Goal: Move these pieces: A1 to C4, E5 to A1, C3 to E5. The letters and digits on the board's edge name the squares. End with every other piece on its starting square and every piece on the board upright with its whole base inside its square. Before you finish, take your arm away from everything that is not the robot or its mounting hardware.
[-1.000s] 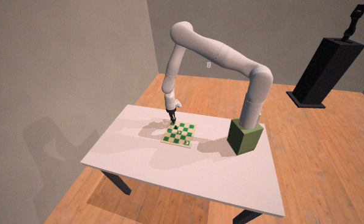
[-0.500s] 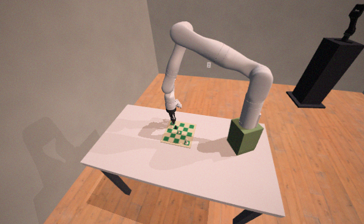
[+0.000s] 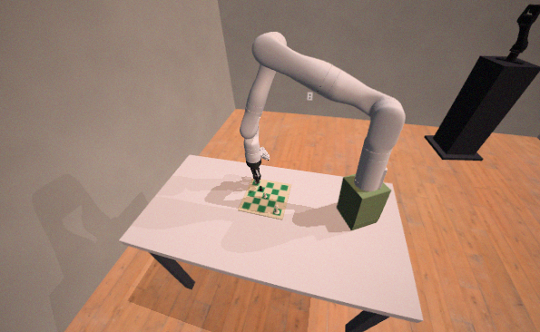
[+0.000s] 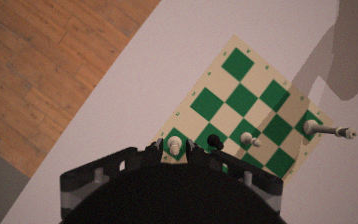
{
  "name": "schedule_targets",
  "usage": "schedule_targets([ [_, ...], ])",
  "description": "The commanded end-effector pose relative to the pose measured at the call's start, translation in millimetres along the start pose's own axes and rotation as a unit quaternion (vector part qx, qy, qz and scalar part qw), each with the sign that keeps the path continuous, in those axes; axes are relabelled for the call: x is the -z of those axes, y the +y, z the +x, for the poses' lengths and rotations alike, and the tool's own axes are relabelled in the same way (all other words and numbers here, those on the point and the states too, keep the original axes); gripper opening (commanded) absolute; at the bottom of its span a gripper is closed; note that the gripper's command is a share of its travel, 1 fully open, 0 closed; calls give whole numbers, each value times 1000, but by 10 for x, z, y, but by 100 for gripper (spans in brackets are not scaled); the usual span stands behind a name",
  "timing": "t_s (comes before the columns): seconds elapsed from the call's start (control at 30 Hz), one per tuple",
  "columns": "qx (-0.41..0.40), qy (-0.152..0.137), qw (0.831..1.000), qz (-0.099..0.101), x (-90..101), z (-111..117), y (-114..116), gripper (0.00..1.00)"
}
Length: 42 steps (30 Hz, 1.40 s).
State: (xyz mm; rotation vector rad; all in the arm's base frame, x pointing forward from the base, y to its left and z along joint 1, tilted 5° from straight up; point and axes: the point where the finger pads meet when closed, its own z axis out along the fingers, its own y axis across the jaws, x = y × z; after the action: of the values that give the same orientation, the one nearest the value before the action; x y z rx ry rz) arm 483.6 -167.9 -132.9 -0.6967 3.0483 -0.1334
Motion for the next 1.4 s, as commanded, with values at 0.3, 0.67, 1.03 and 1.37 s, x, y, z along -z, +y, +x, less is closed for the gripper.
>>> schedule_targets([
  [0.3,0,-1,1000,1,9,-7,-6,0],
  [0.67,0,-1,1000,1,9,-7,-6,0],
  [1.03,0,-1,1000,1,9,-7,-6,0],
  [1.37,0,-1,1000,1,278,-6,-5,0],
])
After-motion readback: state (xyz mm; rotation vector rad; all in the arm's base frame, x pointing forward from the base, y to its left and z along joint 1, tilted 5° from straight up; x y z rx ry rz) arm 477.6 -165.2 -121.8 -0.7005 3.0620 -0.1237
